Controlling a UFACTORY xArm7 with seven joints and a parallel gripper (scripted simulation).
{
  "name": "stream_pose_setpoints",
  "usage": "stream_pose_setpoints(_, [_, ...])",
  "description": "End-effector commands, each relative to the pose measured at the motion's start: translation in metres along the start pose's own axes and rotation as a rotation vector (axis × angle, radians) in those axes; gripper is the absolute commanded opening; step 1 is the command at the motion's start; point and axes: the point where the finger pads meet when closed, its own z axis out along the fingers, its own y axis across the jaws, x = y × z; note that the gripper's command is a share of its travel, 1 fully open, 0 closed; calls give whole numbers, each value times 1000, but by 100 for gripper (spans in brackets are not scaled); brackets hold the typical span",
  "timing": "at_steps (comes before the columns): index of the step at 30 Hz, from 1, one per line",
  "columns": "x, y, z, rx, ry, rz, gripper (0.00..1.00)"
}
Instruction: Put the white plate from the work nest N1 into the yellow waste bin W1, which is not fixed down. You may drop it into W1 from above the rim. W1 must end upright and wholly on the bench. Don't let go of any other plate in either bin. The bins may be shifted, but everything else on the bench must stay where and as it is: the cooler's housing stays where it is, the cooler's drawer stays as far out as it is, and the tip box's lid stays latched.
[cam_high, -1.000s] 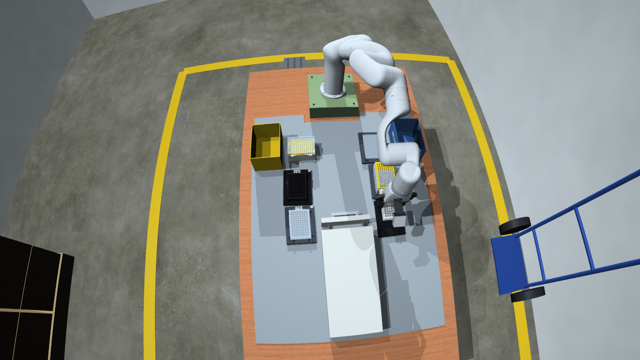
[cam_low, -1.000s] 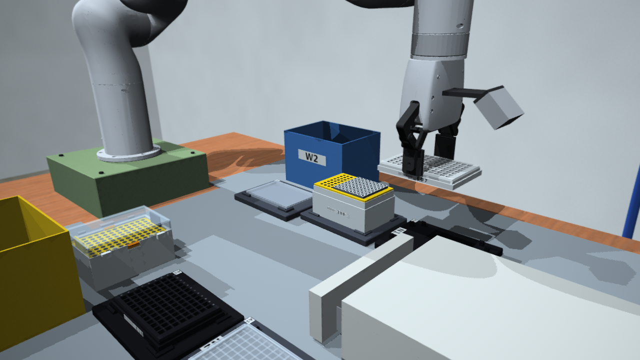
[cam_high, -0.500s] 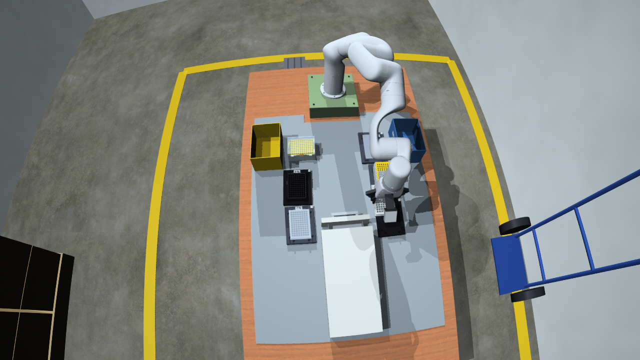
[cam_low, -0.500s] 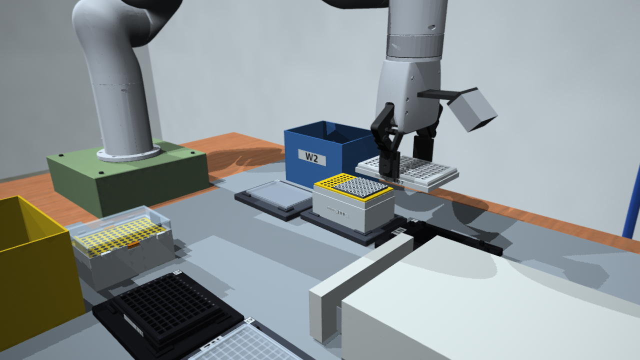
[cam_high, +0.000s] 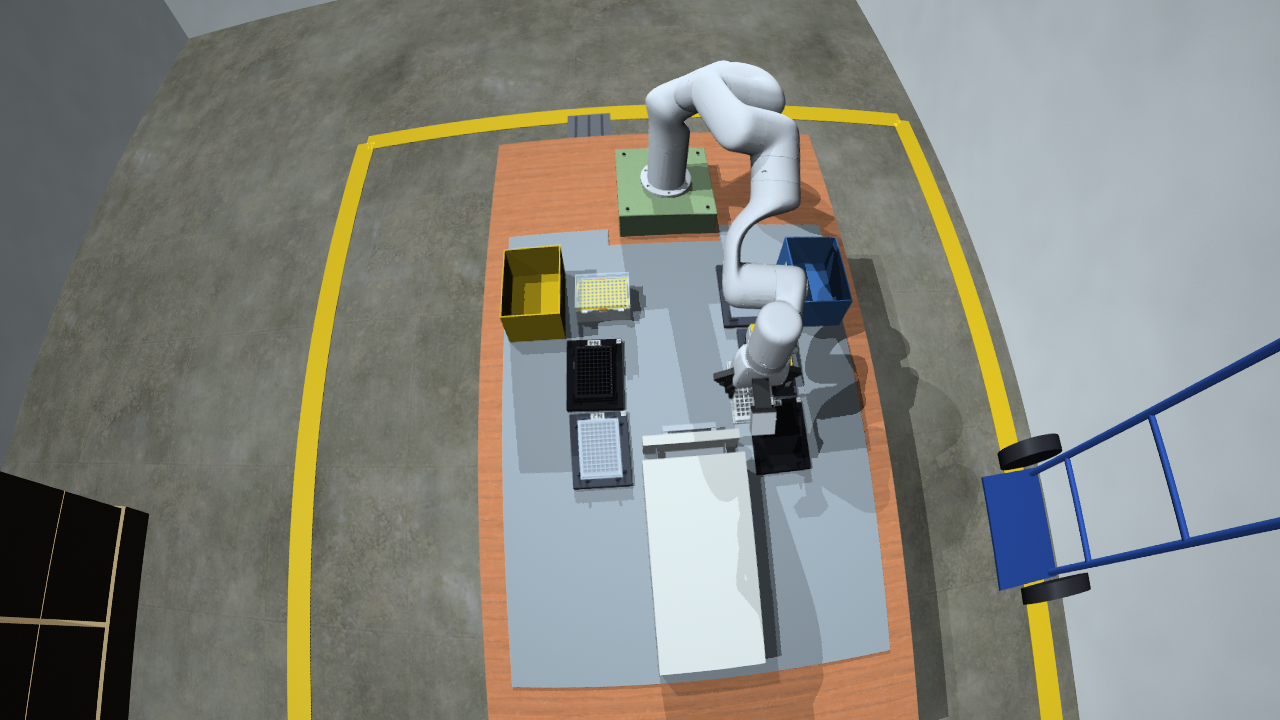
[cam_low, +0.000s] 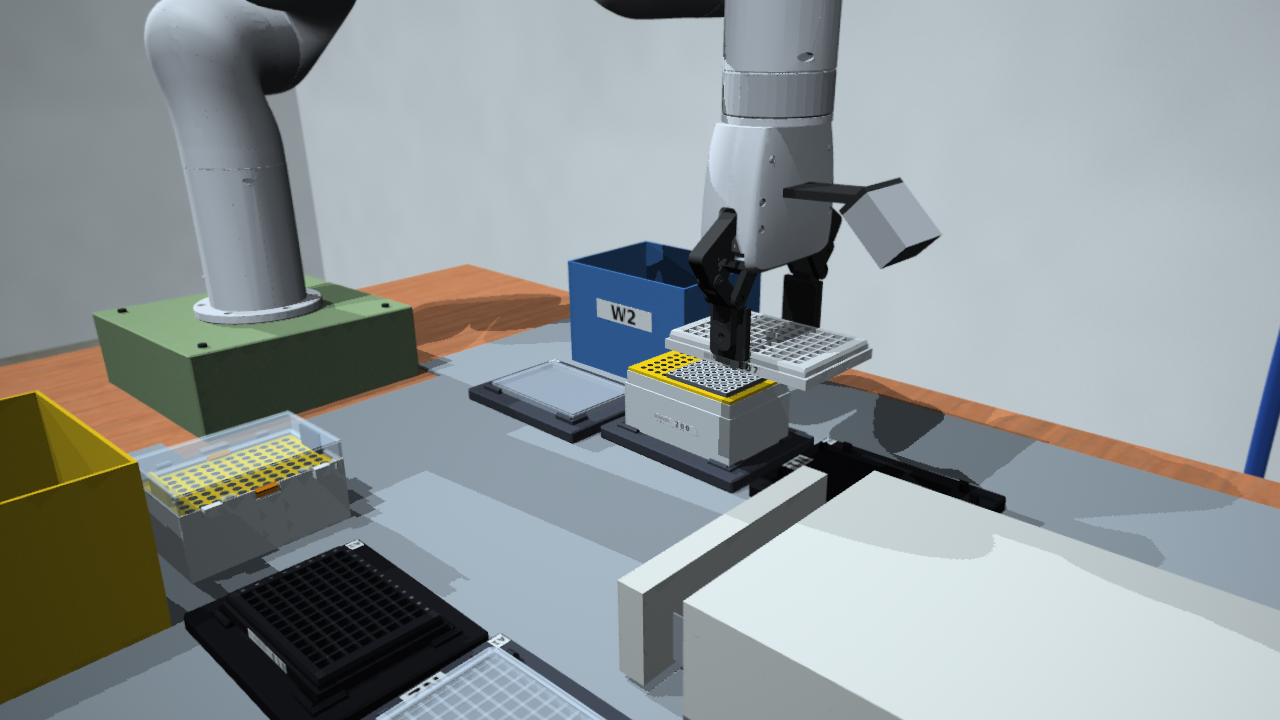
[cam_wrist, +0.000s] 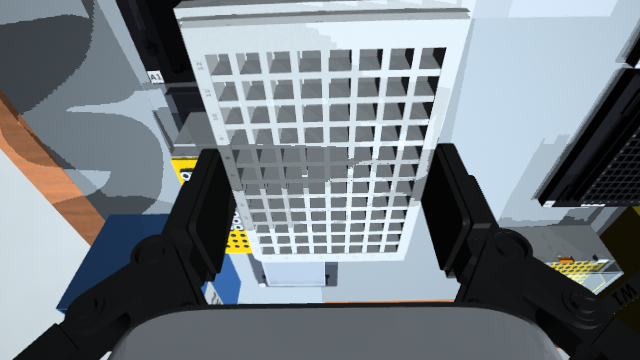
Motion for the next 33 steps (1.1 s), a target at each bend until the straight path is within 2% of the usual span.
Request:
stream_pose_setpoints(1, [-5, 10, -3, 1, 9, -1, 0])
stream_pose_setpoints(33, [-47, 72, -2, 1, 9, -1, 0])
